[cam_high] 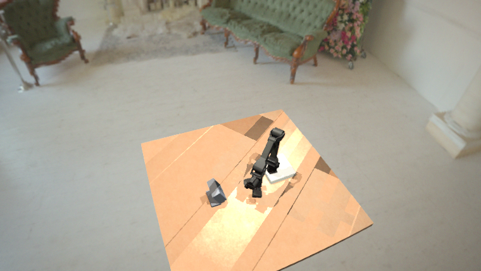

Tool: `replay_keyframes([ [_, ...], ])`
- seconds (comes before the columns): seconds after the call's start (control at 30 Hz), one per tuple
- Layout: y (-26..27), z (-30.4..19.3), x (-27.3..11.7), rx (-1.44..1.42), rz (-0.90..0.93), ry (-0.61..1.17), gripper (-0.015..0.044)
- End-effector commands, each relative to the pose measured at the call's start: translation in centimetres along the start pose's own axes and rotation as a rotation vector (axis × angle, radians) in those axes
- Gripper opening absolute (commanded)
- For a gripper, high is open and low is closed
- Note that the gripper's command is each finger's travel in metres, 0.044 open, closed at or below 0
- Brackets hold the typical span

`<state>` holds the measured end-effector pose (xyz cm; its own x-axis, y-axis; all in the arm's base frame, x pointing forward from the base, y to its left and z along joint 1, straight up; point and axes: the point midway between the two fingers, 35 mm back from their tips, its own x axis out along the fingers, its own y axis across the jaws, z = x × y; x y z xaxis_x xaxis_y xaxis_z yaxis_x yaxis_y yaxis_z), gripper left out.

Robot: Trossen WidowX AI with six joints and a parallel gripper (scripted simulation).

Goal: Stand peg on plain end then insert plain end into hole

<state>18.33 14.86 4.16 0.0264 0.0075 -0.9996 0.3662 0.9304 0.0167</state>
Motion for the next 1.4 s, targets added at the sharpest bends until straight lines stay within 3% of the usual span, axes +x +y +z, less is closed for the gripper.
replay_keyframes([
  [0.0,0.0,0.0,0.0,0.000,0.001,0.000,0.0000],
  [0.83,0.1,0.2,-7.8,-0.005,-0.005,0.008,0.0000],
  [1.37,0.1,1.1,-7.5,0.060,0.049,-0.052,0.0000],
])
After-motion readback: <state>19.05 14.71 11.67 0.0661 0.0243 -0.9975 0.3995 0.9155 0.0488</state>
